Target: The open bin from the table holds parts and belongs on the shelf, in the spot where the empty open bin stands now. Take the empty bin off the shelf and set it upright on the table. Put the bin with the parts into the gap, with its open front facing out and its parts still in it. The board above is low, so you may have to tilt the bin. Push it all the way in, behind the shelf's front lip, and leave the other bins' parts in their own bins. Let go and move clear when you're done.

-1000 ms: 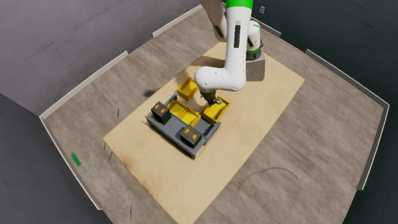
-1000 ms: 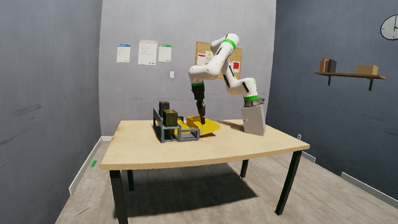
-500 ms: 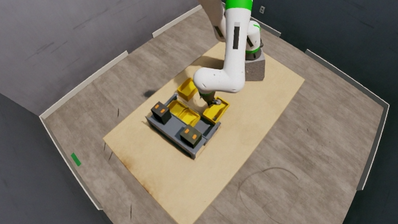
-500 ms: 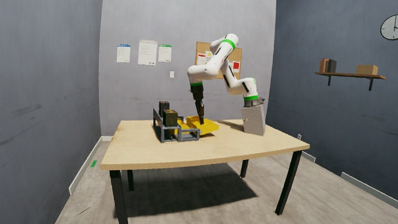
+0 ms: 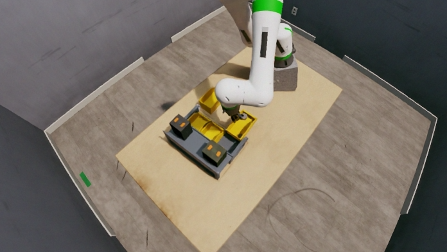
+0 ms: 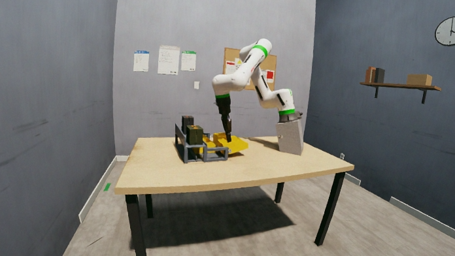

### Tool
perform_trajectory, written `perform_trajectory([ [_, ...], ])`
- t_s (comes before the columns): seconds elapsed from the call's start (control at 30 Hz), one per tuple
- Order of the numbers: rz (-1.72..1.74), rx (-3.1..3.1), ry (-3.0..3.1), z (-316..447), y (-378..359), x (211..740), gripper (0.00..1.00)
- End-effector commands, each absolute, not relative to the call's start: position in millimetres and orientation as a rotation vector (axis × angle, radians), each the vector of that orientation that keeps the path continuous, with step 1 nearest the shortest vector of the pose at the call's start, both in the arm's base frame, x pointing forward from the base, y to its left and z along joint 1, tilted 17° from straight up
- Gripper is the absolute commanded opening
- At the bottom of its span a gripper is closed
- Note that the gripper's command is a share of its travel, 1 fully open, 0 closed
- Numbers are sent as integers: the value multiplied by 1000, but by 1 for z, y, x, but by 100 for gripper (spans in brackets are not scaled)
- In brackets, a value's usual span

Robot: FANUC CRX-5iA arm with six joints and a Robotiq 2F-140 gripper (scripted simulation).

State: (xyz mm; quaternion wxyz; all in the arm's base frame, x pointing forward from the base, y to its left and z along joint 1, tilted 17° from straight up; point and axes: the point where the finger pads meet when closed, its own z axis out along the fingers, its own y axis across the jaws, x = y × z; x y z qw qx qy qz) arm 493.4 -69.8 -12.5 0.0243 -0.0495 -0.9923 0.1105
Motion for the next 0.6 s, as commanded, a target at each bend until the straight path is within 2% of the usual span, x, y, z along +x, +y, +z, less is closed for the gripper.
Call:
perform_trajectory([
  [0.0,342,-153,-3072,-11,-70,498,10],
  [0.57,342,-153,-3072,-8,-71,516,10],
])
